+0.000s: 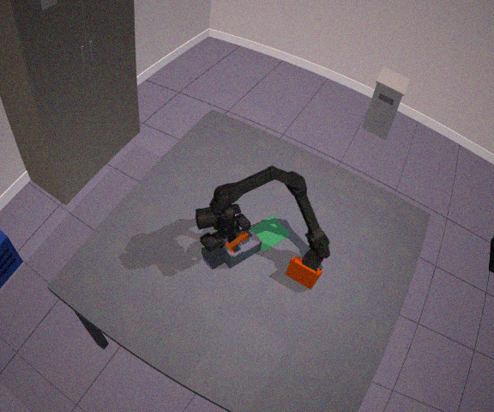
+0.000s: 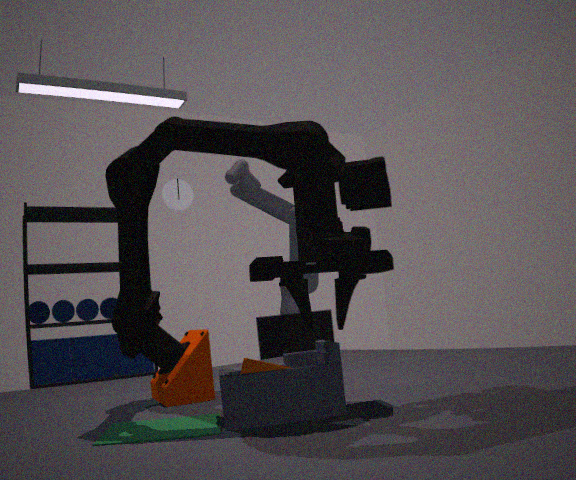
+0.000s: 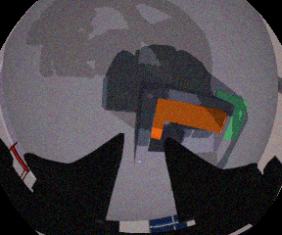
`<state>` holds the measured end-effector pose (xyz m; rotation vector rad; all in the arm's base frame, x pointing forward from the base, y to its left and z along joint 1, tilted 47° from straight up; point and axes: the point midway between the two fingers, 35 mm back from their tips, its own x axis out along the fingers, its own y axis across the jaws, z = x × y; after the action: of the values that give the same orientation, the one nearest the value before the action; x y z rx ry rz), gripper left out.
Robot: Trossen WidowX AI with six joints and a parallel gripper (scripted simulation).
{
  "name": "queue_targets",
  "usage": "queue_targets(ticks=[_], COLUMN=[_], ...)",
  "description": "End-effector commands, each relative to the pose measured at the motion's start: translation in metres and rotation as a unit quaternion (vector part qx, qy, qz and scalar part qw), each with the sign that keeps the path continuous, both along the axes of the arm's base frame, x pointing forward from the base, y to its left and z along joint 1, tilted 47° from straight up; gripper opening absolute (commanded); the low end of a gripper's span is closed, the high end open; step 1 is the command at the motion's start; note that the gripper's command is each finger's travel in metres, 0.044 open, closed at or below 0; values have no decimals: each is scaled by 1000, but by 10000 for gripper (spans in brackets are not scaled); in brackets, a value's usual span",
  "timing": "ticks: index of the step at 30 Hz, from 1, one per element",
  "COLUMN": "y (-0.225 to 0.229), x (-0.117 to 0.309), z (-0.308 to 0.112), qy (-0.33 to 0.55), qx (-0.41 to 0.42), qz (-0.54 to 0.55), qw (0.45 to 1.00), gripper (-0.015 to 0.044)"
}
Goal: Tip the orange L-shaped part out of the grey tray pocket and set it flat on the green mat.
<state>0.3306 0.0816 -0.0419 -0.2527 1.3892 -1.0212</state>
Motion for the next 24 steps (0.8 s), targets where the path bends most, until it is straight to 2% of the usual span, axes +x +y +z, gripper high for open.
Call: queue_targets(ticks=[1,24], y=[26,29], x=[2,4], z=[31,30], qy=[-11,-17], qx=[7,10], qz=[4,14], qw=[1000,1000], gripper=[180,180])
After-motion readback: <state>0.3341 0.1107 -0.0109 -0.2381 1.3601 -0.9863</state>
